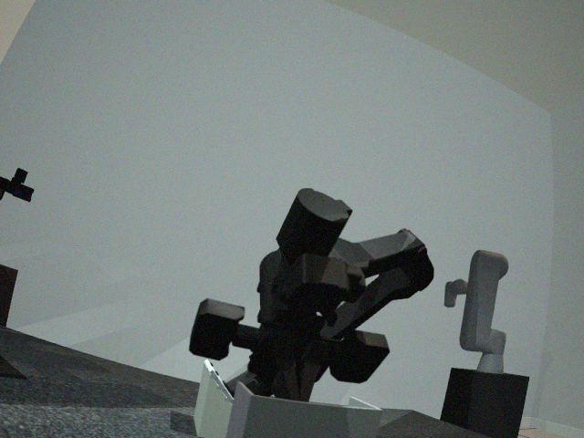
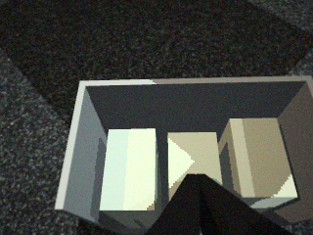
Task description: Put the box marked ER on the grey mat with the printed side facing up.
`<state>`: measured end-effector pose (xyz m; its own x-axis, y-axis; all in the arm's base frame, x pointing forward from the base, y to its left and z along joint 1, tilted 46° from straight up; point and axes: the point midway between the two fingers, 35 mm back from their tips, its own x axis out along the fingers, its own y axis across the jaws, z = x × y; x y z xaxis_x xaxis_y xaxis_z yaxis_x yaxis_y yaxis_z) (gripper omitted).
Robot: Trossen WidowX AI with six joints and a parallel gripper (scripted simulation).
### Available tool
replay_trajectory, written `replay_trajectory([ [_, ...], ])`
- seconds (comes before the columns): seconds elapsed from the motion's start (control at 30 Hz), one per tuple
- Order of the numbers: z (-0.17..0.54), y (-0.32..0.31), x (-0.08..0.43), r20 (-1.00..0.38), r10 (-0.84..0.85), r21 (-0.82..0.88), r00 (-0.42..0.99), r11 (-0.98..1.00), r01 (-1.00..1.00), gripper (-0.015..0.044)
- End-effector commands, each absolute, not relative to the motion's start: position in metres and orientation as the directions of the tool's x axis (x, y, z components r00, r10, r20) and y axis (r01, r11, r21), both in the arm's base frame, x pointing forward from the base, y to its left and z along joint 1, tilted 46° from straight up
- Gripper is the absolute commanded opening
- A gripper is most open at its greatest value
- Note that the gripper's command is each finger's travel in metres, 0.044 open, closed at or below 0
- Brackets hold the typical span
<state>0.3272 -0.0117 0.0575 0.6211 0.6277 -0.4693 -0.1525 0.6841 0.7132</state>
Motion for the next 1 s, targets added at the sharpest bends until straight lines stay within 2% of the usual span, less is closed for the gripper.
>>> replay_trajectory([
  [0.0,0.056,-0.011,0.323,-0.472,0.630,0.716,0.616,0.682,-0.149,0.0000],
  [0.97,0.054,-0.012,0.309,-0.473,0.630,0.716,0.616,0.682,-0.148,0.0000],
])
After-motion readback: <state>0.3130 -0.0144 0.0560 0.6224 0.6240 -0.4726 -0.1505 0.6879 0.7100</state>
